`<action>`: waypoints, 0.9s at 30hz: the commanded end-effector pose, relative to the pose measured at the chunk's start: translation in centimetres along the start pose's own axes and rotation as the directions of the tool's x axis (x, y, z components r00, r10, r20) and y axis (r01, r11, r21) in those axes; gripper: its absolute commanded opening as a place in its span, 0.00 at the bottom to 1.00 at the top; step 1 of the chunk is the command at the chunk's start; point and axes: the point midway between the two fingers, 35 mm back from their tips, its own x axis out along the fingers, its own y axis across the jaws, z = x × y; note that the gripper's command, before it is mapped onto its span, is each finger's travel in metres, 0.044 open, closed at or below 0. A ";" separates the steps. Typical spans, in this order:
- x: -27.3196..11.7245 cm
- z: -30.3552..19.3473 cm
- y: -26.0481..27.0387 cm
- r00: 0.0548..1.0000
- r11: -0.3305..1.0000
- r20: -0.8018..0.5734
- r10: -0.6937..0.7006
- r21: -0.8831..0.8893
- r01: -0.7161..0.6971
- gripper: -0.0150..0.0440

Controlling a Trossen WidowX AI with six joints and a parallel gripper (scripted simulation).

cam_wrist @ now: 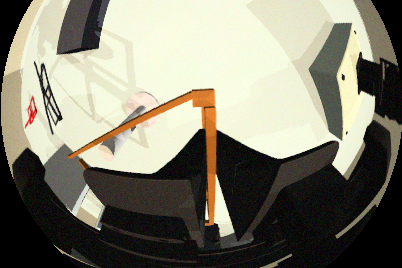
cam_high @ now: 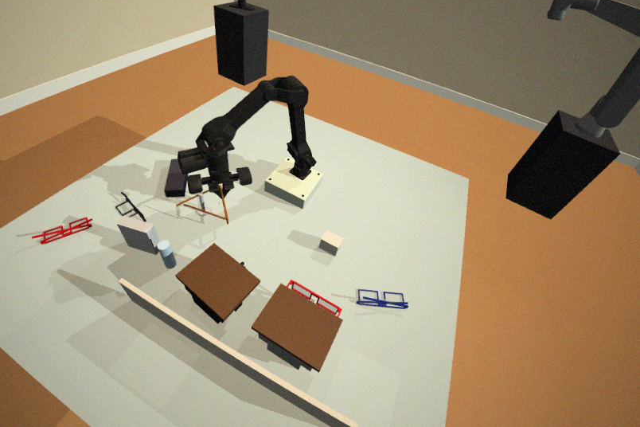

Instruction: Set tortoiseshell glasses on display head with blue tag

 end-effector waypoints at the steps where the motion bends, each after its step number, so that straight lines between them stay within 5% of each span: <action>1: -0.2 -0.3 -0.1 1.000 1.000 -0.005 0.009 0.004 -0.009 0.25; 27: -0.2 -2.2 -0.7 1.000 1.000 -0.006 0.009 0.004 -0.009 0.25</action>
